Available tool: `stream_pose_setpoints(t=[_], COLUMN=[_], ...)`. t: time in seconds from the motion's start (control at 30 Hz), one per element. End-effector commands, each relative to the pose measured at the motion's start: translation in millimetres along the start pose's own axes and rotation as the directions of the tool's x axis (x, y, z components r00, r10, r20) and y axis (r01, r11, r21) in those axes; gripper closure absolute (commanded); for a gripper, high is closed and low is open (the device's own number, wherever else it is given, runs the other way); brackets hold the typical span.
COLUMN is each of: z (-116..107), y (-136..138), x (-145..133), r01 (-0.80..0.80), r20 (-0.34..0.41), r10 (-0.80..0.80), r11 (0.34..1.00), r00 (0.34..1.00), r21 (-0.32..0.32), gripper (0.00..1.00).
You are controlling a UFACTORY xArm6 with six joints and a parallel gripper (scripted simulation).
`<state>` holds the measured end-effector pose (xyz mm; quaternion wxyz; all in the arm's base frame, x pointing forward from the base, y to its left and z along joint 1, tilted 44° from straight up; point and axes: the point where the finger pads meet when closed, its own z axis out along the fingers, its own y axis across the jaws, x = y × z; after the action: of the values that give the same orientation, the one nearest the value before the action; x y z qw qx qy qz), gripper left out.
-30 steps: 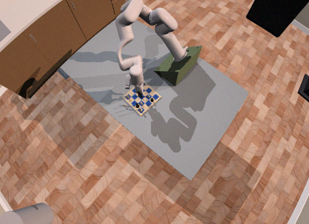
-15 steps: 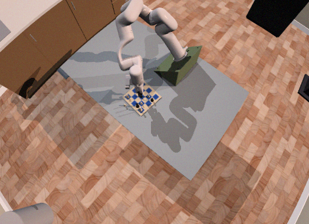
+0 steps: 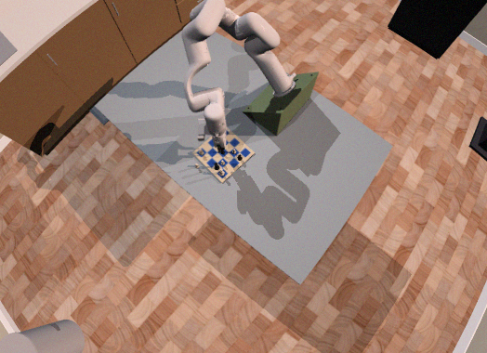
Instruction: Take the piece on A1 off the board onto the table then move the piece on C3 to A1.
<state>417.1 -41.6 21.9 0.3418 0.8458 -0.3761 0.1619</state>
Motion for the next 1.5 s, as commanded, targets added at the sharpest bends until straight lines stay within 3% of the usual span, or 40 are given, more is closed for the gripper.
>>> stream_pose_setpoints(t=[0.0, 0.77, 1.47], z=[3.1, 33.8, 45.1], y=[-0.9, -0.6, -0.5], x=[0.8, 1.0, 1.1], r01=[0.0, 0.0, 0.0], r20=[-0.001, -0.001, -0.001], r10=[0.0, 0.0, 0.0], r11=[1.0, 1.0, 1.0], r00=[1.0, 1.0, 1.0], r21=[0.003, 0.003, 0.003], gripper=[0.65, 0.65, 0.65])
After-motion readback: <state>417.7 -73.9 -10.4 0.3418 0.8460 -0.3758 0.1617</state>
